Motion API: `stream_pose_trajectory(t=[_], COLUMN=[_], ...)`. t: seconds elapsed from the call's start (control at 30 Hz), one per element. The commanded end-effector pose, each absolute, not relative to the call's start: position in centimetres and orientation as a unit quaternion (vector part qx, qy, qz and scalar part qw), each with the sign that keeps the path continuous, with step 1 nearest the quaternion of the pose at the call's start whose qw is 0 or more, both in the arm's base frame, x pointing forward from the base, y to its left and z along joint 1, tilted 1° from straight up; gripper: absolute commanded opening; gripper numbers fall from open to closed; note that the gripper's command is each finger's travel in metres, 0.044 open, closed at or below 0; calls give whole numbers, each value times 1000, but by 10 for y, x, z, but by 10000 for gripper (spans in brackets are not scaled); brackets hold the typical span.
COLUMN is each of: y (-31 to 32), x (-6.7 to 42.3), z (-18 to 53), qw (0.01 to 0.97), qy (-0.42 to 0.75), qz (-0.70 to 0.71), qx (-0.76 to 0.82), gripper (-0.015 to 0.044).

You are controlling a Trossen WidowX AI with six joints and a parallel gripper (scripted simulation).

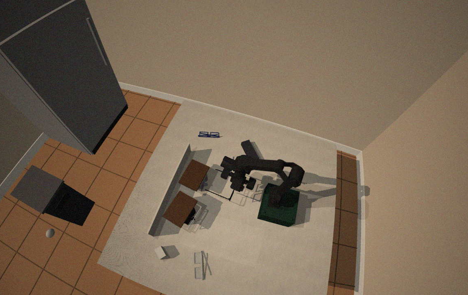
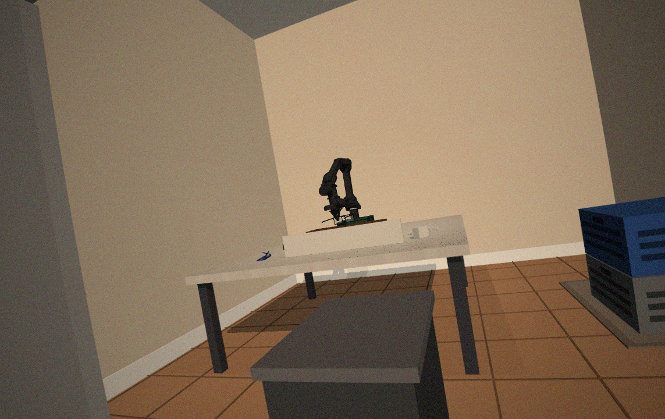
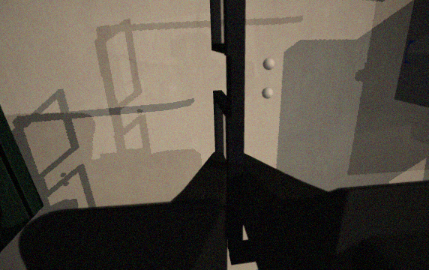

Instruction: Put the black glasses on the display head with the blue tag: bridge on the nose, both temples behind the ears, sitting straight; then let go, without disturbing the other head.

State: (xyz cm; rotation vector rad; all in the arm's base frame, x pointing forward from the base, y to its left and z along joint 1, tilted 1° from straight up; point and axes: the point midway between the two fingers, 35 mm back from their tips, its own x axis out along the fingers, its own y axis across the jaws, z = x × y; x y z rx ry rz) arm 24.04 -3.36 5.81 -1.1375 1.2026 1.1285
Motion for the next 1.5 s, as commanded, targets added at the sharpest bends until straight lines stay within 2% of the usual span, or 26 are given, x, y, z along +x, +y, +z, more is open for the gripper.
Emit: stream_pose_trajectory(t=[0.0,1.47], y=[-28,-27], x=[242,243], z=[55,14], qw=[532,539], qy=[521,512], qz=[463,453], qx=[-481,-491], gripper=[0,0])
